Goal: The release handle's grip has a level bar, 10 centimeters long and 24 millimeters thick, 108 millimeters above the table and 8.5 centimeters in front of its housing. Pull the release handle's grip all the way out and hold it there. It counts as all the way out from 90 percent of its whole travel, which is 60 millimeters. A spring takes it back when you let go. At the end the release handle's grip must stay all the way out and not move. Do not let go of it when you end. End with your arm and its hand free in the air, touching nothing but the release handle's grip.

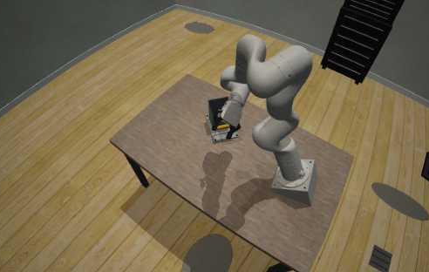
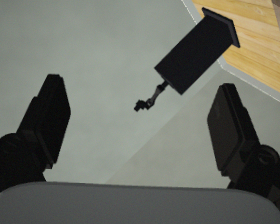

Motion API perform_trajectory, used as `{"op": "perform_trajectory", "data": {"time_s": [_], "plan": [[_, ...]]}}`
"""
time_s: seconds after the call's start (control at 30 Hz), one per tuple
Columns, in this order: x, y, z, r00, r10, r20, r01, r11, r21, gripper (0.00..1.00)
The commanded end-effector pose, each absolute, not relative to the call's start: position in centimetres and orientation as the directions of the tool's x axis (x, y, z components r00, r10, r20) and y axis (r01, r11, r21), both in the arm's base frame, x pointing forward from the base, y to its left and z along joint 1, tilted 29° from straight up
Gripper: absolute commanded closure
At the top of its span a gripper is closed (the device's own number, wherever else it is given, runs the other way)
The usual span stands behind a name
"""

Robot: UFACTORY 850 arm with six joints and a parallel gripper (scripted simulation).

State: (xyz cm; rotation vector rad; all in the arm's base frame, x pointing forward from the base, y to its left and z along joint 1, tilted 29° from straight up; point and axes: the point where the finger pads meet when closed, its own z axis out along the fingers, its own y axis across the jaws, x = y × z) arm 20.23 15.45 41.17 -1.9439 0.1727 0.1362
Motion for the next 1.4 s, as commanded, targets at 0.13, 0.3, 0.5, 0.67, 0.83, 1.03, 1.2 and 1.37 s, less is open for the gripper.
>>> {"op": "perform_trajectory", "data": {"time_s": [0.13, 0.3, 0.5, 0.67, 0.83, 1.03, 1.2, 1.37], "plan": [[20.3, 15.4, 41.2, 0.983, -0.056, -0.176, -0.184, -0.365, -0.912, 0.00], [20.3, 15.4, 41.2, 0.983, -0.056, -0.176, -0.184, -0.365, -0.912, 0.00], [20.3, 15.4, 41.2, 0.983, -0.056, -0.176, -0.184, -0.365, -0.912, 0.00], [20.7, 15.2, 40.6, 0.989, -0.057, -0.139, -0.150, -0.394, -0.907, 0.00], [22.6, 13.8, 38.2, 0.999, -0.037, 0.014, -0.007, -0.511, -0.859, 0.00], [24.2, 12.3, 36.4, 0.991, 0.008, 0.136, 0.114, -0.602, -0.791, 0.00], [25.5, 11.1, 35.1, 0.973, 0.058, 0.223, 0.205, -0.663, -0.720, 0.00], [26.9, 9.7, 34.0, 0.944, 0.125, 0.304, 0.298, -0.716, -0.631, 0.00]]}}
